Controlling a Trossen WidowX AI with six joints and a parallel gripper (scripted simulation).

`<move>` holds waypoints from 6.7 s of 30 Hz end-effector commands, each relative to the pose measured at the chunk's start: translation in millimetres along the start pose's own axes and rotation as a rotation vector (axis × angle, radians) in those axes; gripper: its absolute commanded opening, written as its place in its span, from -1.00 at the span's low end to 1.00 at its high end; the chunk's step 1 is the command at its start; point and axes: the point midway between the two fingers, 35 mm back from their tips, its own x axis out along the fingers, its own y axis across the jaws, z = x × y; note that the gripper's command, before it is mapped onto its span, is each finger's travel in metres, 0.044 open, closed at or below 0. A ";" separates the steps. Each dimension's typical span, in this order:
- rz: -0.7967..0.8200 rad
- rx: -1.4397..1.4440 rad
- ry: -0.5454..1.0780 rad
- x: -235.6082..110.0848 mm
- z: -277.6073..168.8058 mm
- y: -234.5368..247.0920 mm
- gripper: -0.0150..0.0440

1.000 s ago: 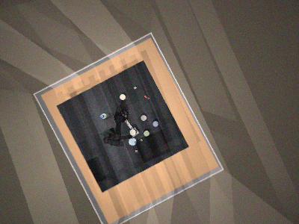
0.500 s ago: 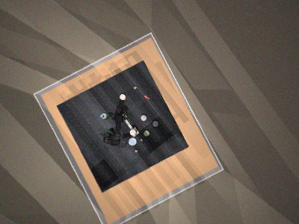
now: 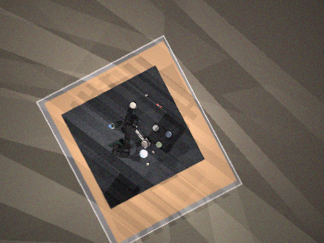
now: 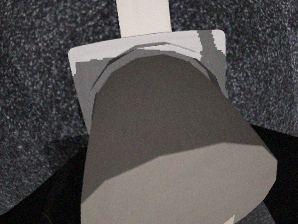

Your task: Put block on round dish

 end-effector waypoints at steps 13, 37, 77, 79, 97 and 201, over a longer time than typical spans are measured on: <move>0.007 0.008 0.009 -23.2 -2.2 4.4 -0.49; 0.007 0.007 0.011 -53.8 -2.6 4.8 -0.49; 0.005 0.007 0.010 -105.5 0.0 -2.0 -0.49; 0.005 0.007 0.010 -108.0 0.3 -2.6 -0.49; 0.003 0.001 0.004 -105.0 0.7 -2.6 -0.49; 0.010 0.015 0.022 37.3 -120.4 -23.2 0.13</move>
